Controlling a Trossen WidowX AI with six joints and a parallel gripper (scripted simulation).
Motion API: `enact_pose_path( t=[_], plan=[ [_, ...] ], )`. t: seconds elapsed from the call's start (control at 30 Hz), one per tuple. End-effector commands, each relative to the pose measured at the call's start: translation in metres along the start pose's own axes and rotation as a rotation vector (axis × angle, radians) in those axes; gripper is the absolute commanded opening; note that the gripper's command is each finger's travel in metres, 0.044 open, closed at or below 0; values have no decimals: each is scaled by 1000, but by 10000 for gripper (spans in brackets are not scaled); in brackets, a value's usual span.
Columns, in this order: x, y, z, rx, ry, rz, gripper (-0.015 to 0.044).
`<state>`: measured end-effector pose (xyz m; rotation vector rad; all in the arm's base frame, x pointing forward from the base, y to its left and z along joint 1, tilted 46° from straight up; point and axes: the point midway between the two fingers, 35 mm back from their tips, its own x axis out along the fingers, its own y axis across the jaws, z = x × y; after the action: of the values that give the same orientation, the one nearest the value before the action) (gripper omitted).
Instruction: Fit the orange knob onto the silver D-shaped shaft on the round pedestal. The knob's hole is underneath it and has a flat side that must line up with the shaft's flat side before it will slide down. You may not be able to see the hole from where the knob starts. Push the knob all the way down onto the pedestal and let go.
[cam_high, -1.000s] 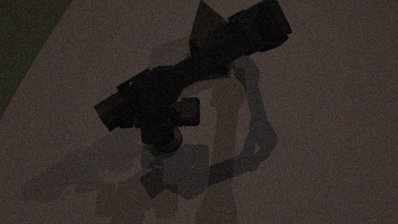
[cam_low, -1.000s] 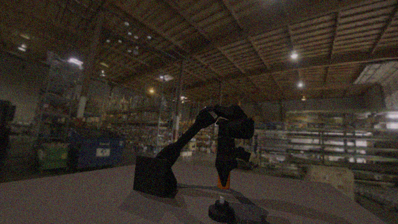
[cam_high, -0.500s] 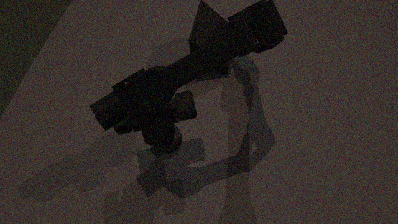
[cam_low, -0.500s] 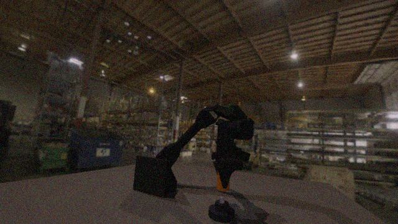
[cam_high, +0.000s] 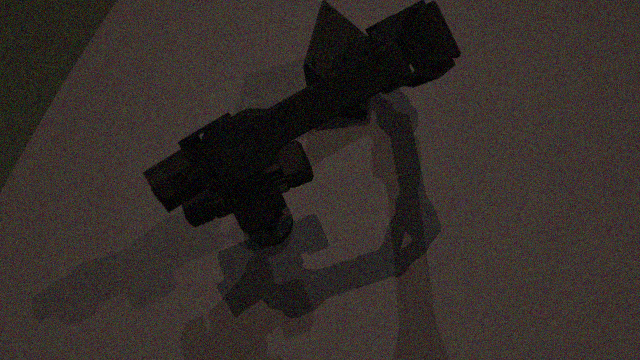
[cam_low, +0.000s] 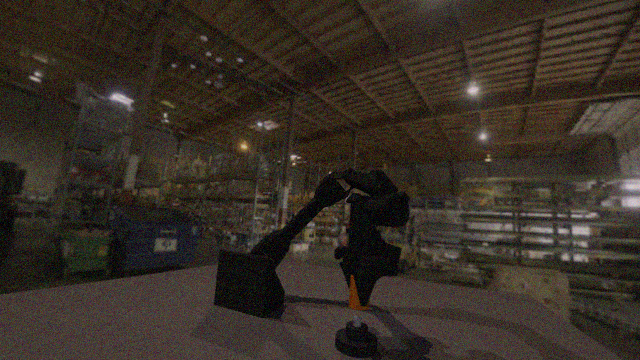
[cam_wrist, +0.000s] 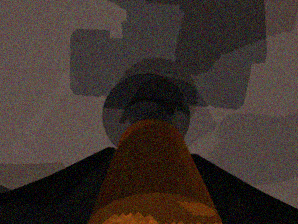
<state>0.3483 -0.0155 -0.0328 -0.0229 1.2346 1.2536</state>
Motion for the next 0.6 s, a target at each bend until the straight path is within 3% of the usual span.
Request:
enact_pose_path(
  t=[0.0,0.57],
  plan=[
    [11,1,0,-2,0,3,0],
    [18,2,0,-7,-1,3,0]
  ],
)
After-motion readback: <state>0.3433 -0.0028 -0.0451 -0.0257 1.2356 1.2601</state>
